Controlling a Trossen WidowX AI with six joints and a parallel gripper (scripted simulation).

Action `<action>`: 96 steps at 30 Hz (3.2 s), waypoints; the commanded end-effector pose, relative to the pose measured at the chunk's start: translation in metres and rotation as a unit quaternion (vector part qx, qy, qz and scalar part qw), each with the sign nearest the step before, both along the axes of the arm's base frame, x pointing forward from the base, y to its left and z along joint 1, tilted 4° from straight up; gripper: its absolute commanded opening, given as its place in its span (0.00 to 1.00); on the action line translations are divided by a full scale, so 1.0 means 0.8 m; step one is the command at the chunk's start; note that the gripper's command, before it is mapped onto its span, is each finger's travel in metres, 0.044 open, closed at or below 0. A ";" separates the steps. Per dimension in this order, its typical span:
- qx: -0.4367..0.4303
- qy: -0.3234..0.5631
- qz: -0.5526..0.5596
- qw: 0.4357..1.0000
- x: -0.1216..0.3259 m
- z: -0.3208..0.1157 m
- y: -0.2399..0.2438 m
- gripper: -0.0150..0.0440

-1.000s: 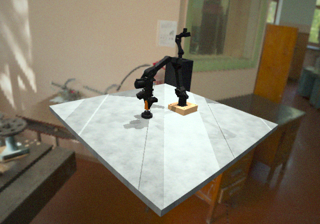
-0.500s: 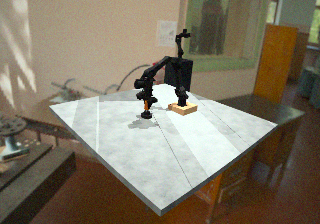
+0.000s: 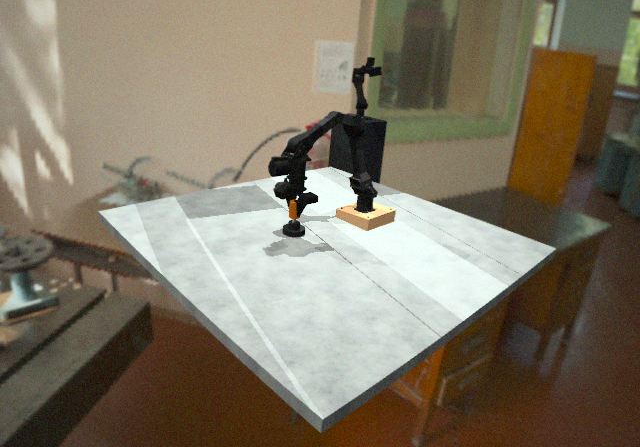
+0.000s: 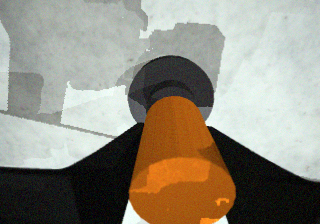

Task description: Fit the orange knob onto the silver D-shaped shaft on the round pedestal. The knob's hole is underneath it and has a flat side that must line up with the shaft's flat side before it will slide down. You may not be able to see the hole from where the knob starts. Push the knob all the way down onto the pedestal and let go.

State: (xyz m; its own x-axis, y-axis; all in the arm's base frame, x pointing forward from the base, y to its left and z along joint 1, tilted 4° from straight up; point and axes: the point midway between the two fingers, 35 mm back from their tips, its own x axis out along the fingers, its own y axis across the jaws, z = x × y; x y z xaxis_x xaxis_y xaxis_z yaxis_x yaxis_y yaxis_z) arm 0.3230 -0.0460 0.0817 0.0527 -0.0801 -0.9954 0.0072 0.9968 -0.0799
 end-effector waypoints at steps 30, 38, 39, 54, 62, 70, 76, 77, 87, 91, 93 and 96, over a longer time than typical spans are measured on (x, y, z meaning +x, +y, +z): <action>-0.002 0.005 0.064 0.998 0.000 0.002 0.000 0.25; -0.006 0.009 0.125 0.992 -0.001 -0.003 0.000 0.25; -0.006 0.009 0.125 0.992 -0.001 -0.003 0.000 0.25; -0.006 0.009 0.125 0.992 0.000 -0.005 0.000 0.25; -0.005 0.009 0.125 0.992 0.000 0.002 0.000 0.25; -0.011 0.018 0.227 0.974 0.000 0.000 0.000 0.25; -0.011 0.018 0.227 0.974 -0.001 -0.003 -0.001 0.25; -0.011 0.018 0.227 0.974 -0.001 -0.003 -0.001 0.25; -0.011 0.018 0.227 0.974 0.000 -0.004 0.000 0.25; -0.011 0.018 0.227 0.974 0.000 -0.005 -0.001 0.25; -0.011 0.018 0.227 0.974 0.000 -0.003 0.000 0.25; -0.011 0.018 0.227 0.974 0.000 0.000 0.000 0.25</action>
